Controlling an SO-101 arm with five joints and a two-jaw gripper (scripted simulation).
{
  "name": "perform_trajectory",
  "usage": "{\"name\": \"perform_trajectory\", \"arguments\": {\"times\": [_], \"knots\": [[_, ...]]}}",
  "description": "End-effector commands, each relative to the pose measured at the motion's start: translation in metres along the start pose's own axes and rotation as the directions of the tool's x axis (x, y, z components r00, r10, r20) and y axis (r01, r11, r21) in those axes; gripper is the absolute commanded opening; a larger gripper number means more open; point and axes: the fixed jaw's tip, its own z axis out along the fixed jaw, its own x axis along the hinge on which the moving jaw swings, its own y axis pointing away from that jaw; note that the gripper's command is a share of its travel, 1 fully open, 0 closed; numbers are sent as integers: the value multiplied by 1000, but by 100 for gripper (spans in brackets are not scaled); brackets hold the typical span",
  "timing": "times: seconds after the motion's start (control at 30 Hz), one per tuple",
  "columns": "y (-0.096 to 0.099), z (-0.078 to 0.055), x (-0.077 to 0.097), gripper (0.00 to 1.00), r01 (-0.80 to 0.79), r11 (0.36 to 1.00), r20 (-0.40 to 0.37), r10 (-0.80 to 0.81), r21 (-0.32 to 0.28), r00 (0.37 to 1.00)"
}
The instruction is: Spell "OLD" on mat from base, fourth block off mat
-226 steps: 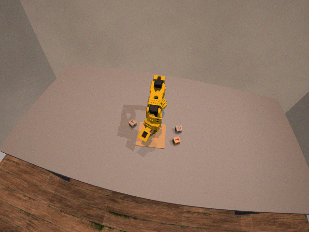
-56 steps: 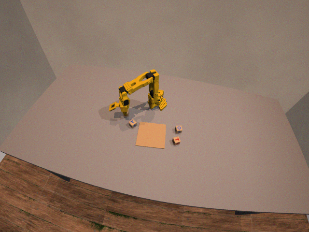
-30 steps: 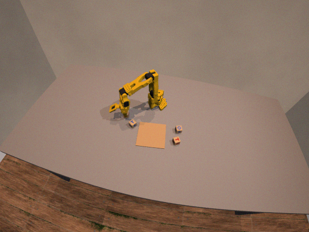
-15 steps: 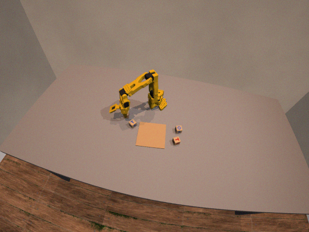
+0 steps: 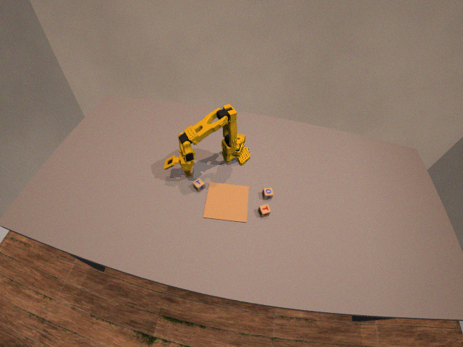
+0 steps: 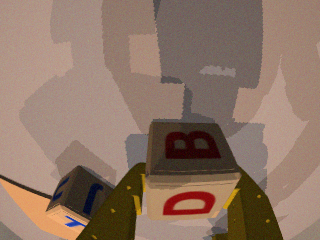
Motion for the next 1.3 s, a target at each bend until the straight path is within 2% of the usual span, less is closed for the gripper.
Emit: {"name": "perform_trajectory", "arguments": {"times": [0.0,0.1,0.47,1.03,1.27], "knots": [[3,-9,-8,14,-7,1000,57,8,-28,998],[3,-9,-8,17,-7,1000,57,8,-28,998],[3,-9,-8,19,-7,1000,57,8,-28,998],[3,-9,-8,33,-7,1000,57,8,-28,998],[3,-9,-8,36,-7,1000,57,8,-28,998]]}}
